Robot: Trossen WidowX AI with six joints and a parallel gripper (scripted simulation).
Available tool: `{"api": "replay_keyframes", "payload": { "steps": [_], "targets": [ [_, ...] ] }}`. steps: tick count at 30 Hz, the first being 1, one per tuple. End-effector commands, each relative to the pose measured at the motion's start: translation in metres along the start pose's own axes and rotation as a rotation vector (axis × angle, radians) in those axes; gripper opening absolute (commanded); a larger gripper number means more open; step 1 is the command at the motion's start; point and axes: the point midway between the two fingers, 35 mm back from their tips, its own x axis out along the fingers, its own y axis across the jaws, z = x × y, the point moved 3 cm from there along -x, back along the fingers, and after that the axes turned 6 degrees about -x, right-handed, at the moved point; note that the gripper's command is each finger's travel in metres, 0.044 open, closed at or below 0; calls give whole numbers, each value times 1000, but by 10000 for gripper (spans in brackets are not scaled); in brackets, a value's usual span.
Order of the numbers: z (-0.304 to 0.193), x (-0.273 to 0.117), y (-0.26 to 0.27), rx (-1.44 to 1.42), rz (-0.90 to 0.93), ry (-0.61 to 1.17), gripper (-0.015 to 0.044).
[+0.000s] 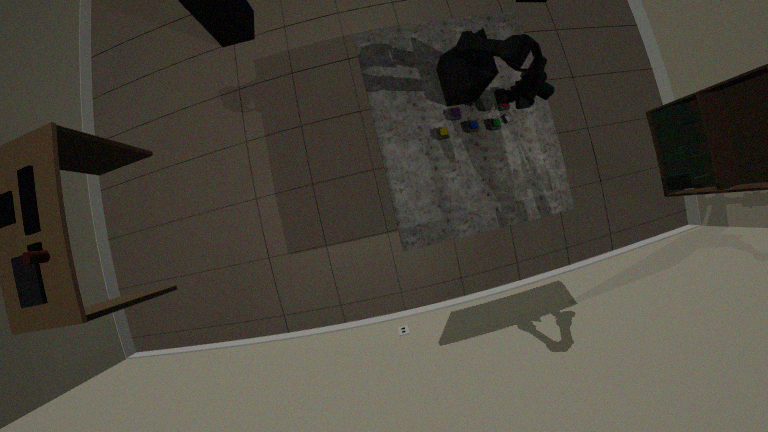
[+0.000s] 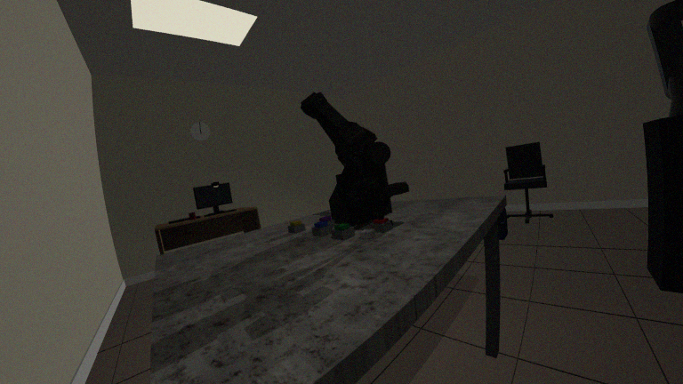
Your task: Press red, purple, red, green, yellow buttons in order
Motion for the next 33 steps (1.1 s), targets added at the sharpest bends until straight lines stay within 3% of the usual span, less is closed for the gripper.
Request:
{"api": "replay_keyframes", "payload": {
  "steps": [1, 16, 20, 24, 28, 33],
  "targets": [
    [0, 3, -1, -3, -5, 0, 20],
    [0, 3, -1, -3, -5, 0, 20],
    [0, -28, 0, -3, -2, 0, 20],
    [0, -34, 0, -3, -2, 0, 20],
    [0, -90, 1, -4, 0, 1, 20],
    [0, -93, 1, -4, 0, 1, 20]
  ]
}}
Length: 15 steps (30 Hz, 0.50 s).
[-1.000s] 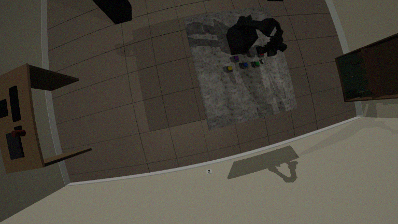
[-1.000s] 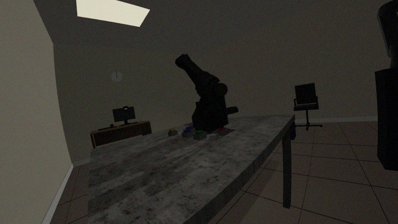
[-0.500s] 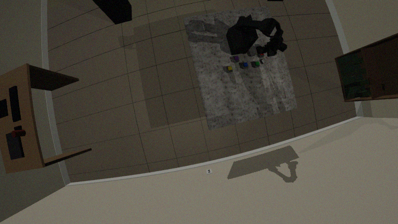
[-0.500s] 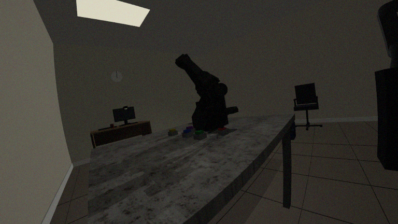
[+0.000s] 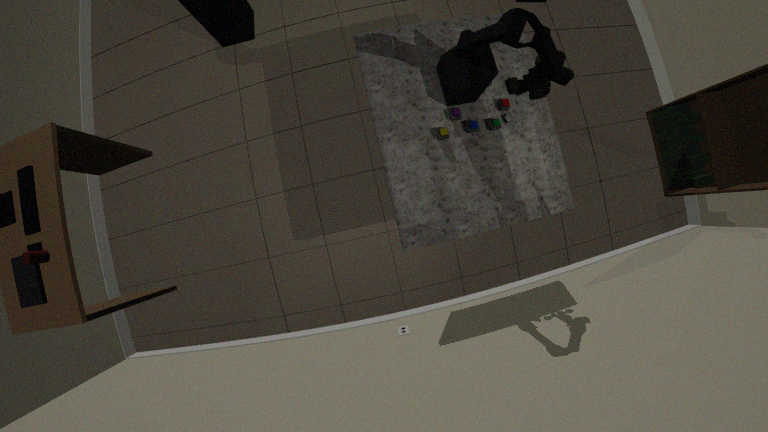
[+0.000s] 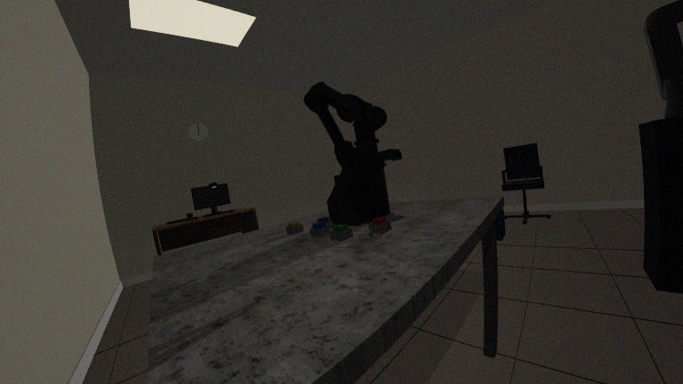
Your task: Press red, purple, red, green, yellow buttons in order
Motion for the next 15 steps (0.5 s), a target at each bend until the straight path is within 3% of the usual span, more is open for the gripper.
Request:
{"api": "replay_keyframes", "payload": {
  "steps": [1, 9, 15],
  "targets": [
    [-3, -3, -5, -1, -11, 20, 20],
    [24, -20, -101, -14, 27, 12, 20],
    [18, -19, -179, -13, 20, 7, 20]
  ]
}}
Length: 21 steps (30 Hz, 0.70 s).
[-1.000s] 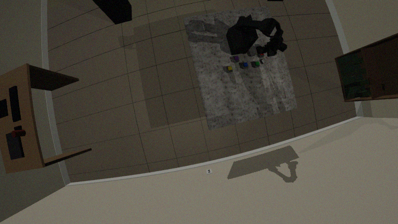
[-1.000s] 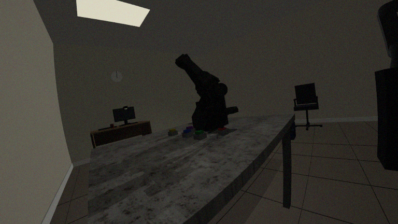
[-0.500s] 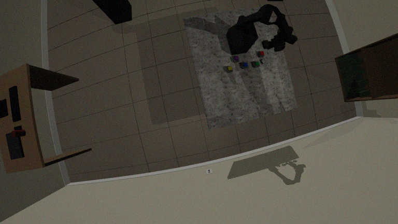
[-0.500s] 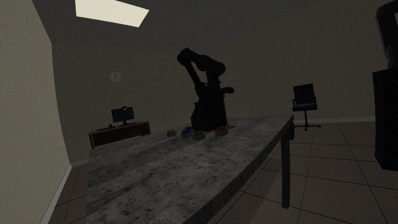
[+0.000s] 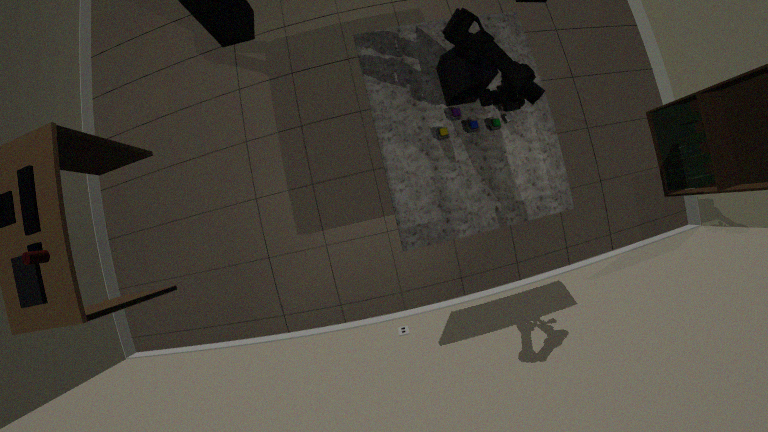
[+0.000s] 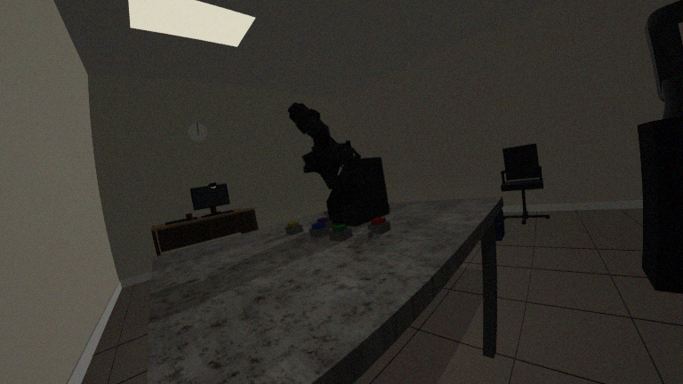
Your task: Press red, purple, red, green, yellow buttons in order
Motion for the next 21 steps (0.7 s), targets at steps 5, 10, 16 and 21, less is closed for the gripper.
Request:
{"api": "replay_keyframes", "payload": {
  "steps": [5, 10, 16, 21],
  "targets": [
    [-33, 8, -92, -3, -46, 16, 20],
    [-50, 12, -116, 0, -67, 26, 20],
    [-48, 31, -116, 0, -62, 25, 20],
    [-52, 74, -120, 0, -70, 26, 20]
  ]
}}
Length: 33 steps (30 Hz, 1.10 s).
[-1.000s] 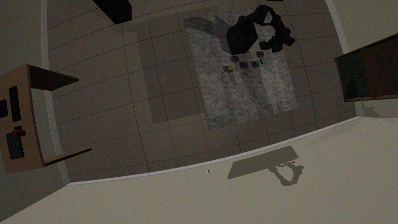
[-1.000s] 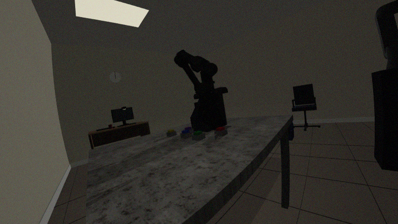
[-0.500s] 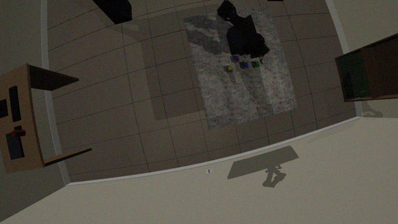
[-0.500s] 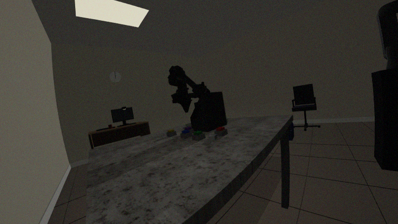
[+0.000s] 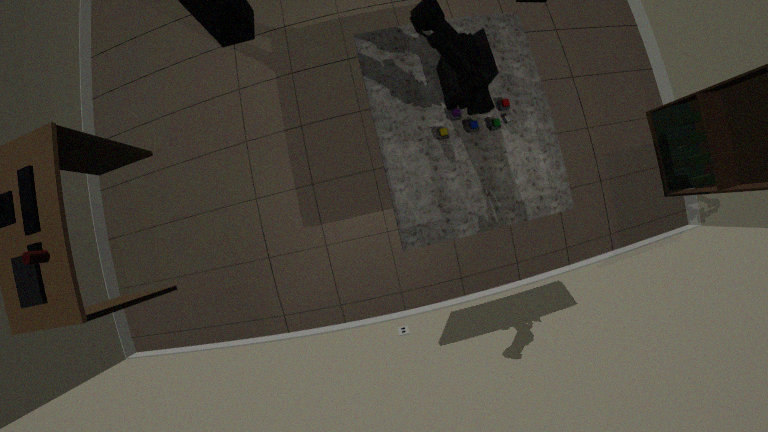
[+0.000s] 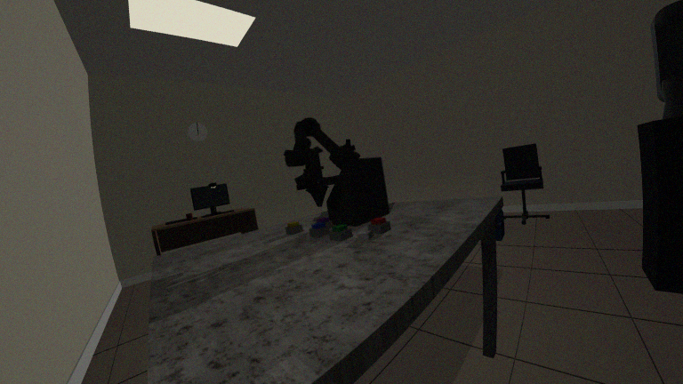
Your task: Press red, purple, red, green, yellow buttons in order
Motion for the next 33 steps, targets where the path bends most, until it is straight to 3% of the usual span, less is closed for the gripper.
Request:
{"api": "replay_keyframes", "payload": {
  "steps": [1, 33],
  "targets": [
    [-5, 21, -2, -6, -12, 10, 20],
    [-6, 53, -3, -7, -13, 11, 20]
  ]
}}
